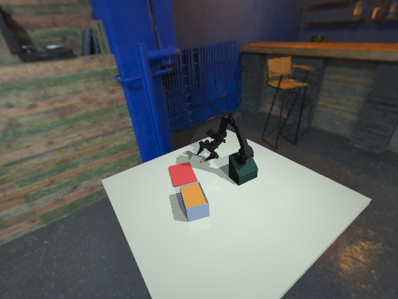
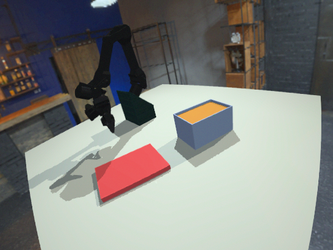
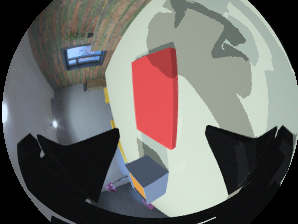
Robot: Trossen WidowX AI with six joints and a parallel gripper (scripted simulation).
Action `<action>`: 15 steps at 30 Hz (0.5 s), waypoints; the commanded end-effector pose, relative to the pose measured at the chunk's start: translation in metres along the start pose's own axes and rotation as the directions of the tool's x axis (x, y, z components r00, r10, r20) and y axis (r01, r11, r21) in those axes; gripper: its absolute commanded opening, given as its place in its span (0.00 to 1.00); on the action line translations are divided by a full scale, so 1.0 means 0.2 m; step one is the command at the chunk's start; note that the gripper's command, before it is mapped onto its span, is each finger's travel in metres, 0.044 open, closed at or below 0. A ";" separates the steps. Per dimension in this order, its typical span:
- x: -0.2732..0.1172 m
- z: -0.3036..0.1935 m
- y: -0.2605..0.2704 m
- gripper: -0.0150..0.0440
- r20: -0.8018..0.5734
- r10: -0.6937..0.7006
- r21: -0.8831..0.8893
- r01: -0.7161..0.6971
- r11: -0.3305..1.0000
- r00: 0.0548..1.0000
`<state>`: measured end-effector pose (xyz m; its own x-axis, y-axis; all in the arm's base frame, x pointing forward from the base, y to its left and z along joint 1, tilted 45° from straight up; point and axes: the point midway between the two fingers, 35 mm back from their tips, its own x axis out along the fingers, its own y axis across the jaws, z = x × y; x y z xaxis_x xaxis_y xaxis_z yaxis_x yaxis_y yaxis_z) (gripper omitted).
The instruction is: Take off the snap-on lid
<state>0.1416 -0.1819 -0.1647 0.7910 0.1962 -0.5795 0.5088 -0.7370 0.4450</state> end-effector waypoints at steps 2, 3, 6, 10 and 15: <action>-0.05 0.01 0.03 1.00 0.005 0.000 -0.006 0.000 1.000 1.000; -0.06 0.01 0.04 1.00 0.006 0.000 -0.006 0.000 1.000 1.000; -0.08 0.01 0.05 1.00 0.006 0.000 -0.006 0.000 1.000 1.000; -0.12 0.01 0.07 1.00 0.006 0.000 -0.006 0.000 1.000 1.000; -0.10 0.00 0.06 1.00 0.006 0.000 -0.006 0.000 1.000 1.000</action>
<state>0.1304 -0.1970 -0.1467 0.7911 0.1907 -0.5812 0.5079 -0.7343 0.4504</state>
